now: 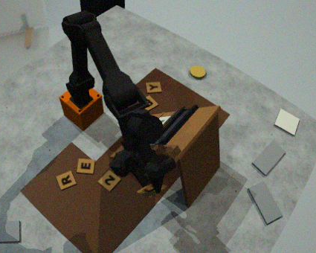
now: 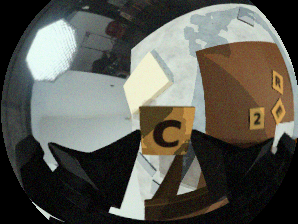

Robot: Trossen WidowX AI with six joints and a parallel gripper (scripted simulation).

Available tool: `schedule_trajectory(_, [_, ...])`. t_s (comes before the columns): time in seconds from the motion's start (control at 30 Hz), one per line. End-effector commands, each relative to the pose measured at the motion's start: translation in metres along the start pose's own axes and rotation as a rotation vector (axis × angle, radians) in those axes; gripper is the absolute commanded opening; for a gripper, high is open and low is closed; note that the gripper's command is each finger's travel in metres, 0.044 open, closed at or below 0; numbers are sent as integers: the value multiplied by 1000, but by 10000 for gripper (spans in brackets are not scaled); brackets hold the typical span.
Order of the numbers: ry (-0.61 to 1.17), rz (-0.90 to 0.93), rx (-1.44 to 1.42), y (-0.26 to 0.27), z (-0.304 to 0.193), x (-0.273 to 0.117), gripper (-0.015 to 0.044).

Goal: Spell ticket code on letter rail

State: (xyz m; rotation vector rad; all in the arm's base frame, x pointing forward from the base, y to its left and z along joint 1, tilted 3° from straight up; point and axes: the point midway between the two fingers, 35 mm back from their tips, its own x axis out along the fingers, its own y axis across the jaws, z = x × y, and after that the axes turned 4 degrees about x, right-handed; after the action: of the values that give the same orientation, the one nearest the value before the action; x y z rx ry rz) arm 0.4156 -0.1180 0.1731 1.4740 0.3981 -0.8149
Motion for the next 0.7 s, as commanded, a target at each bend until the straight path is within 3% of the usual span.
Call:
schedule_trajectory(0.0, [-2,45,-50,13,-4,-8,0])
schedule_trajectory(0.67, [-8,149,-125,43,-16,-45,0])
